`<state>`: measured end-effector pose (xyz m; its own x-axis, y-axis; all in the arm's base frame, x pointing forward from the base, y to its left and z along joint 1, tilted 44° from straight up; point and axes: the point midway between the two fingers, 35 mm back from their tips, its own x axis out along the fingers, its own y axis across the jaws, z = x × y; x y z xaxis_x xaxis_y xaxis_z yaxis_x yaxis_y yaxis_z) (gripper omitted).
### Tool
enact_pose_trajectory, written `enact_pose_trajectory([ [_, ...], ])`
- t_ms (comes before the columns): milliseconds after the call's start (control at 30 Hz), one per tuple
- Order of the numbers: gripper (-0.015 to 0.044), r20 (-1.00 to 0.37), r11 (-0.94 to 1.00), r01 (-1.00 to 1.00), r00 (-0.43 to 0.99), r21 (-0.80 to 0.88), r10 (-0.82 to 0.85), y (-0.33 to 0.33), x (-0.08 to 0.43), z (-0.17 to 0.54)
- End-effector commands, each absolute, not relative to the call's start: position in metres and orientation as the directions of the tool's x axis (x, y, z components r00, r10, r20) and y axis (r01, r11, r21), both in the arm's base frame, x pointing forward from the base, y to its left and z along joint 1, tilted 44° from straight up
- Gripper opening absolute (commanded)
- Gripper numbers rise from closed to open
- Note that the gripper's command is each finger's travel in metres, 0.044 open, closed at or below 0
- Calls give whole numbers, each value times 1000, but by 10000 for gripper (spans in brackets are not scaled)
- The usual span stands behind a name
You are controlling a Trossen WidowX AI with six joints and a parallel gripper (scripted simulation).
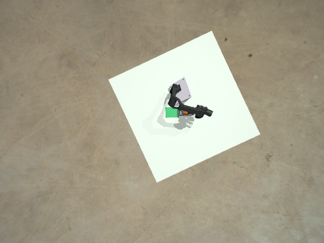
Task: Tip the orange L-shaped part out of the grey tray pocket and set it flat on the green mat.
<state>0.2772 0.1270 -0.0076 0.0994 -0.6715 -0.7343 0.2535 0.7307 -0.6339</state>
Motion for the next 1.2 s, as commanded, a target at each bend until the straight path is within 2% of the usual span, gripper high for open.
enact_pose_trajectory([
  [0,180,-732,723,257,79,-641,-677,129,273,0],
  [833,180,-736,732,255,102,-631,-670,130,276,-2],
  [867,206,-736,734,240,102,-635,-670,130,276,-1],
  [967,280,-735,742,112,100,-661,-670,125,276,4],
  [1167,280,-733,659,-374,92,-653,-674,107,274,21],
])
